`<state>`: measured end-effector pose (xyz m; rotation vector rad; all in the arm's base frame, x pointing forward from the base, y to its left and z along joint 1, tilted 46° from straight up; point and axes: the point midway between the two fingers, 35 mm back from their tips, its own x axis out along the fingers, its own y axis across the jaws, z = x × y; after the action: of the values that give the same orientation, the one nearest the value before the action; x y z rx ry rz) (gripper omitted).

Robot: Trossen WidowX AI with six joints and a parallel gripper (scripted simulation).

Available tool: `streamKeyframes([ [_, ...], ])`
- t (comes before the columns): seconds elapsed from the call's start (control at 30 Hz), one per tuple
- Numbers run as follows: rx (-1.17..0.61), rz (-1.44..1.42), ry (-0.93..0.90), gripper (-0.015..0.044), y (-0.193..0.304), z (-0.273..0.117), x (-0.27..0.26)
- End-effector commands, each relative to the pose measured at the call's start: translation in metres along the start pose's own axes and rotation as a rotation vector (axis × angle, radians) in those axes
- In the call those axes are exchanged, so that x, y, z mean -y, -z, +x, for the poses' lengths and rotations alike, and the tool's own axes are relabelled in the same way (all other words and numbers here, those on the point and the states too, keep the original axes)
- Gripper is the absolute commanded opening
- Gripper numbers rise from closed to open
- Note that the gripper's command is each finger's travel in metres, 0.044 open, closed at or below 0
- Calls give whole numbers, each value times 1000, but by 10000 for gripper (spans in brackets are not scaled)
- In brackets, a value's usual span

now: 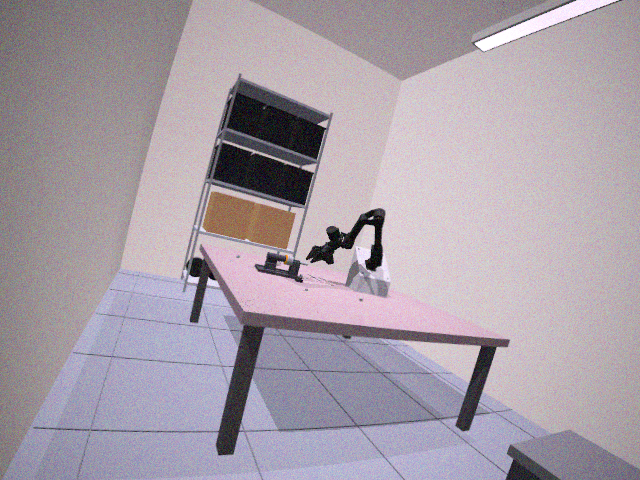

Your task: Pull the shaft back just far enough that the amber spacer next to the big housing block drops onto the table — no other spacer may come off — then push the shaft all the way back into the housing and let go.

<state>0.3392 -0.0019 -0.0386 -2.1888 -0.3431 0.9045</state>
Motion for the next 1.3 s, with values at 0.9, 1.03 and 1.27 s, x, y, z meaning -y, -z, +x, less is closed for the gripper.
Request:
streamKeyframes([
  [0.9,3,-3,5,440,-2,31,2],
  [1.03,3,-3,5,440,-2,37,2],
  [1.27,2,-3,6,440,-3,41,3],
])
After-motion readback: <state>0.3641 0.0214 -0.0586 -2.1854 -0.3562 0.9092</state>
